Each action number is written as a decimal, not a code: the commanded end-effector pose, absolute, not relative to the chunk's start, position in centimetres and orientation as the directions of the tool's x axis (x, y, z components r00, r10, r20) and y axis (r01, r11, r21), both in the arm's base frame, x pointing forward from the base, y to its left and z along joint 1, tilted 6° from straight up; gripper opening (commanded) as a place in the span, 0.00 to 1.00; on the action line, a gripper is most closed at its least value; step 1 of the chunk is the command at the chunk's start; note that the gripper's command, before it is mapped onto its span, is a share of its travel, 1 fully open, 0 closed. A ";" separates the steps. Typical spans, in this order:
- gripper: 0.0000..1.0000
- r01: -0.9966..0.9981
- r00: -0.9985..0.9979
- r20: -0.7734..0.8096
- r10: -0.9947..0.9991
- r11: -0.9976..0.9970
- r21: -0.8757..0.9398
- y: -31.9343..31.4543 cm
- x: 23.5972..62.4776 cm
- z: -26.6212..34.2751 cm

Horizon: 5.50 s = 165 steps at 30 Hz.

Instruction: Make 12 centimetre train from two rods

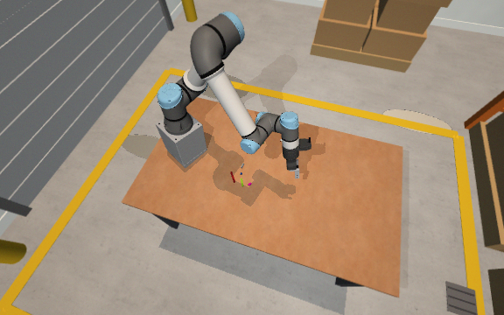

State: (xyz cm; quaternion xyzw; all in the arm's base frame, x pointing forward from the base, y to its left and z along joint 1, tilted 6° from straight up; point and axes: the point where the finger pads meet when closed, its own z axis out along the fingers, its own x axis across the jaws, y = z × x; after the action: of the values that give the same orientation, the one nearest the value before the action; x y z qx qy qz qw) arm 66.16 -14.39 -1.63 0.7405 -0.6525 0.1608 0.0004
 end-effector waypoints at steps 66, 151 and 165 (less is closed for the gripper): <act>1.00 -0.785 0.617 -0.036 -0.787 -0.611 -0.100 -19.6 35.0 -16.9; 1.00 -0.353 0.934 0.020 -0.357 -0.930 -0.099 -11.3 37.8 -16.1; 1.00 0.073 0.996 0.060 0.068 -0.994 -0.080 -4.7 38.5 -15.5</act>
State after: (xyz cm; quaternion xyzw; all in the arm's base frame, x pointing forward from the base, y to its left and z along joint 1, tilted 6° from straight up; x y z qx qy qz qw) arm 38.39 -6.73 -15.70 0.9982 -0.0318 0.0249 -0.0433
